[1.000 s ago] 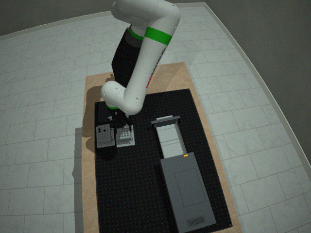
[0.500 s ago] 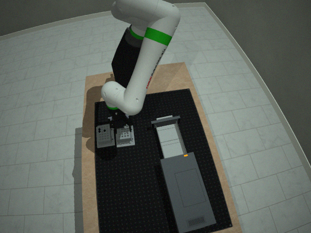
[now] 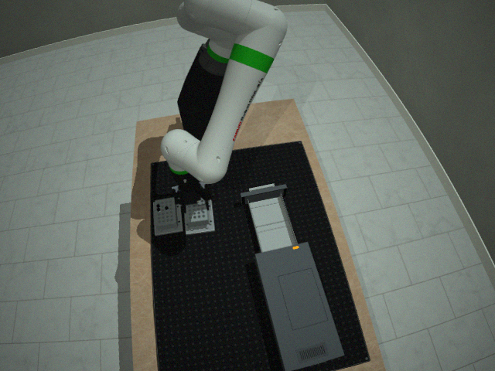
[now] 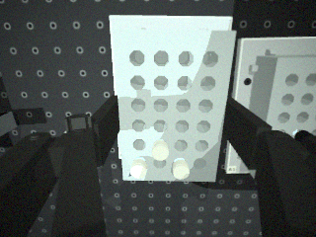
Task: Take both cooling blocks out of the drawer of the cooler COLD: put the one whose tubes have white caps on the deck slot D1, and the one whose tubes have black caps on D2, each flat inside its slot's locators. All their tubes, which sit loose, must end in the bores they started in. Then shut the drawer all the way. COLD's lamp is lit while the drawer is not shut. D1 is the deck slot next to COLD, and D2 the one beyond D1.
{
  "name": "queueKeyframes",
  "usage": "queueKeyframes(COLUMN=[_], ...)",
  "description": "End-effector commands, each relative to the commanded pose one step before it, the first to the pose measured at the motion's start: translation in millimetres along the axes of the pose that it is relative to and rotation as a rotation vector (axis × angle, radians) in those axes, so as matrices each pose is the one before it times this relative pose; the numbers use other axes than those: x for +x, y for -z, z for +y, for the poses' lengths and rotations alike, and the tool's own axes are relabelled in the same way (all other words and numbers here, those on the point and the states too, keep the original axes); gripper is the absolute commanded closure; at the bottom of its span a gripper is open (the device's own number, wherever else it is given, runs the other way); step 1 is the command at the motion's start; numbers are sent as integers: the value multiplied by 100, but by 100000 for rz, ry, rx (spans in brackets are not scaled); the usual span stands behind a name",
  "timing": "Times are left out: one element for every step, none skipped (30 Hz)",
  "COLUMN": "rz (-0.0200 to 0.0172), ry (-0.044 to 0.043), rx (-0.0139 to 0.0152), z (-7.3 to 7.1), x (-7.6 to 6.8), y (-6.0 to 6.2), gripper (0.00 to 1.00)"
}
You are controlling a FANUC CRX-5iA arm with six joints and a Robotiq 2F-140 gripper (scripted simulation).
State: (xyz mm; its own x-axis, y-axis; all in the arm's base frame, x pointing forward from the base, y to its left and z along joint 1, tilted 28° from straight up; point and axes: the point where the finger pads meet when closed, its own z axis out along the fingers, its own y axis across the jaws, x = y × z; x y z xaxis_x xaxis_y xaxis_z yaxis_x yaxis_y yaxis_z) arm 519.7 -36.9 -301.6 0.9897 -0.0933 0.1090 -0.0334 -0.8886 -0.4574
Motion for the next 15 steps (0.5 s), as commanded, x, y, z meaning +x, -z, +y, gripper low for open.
queueKeyframes(rz=[79,0,0,0,0,0,0,0,0,0,0,0,0,0,0], ry=[-29,-4,0,0,-1,0,0,0,0,0,0,0,0,0,0], rx=[-28,0,0,0,0,0,0,0,0,0,0,0,0,0,0], z=[24,-1,0,0,-1,0,0,0,0,0,0,0,0,0,0], x=[46,-1,0,0,0,0,0,0,0,0,0,0,0,0,0], y=[194,21,0,0,19,17,17,16,15,14,14,13,12,11,10], gripper=[90,90,90,90,90,90,90,90,90,90,90,90,90,90,90])
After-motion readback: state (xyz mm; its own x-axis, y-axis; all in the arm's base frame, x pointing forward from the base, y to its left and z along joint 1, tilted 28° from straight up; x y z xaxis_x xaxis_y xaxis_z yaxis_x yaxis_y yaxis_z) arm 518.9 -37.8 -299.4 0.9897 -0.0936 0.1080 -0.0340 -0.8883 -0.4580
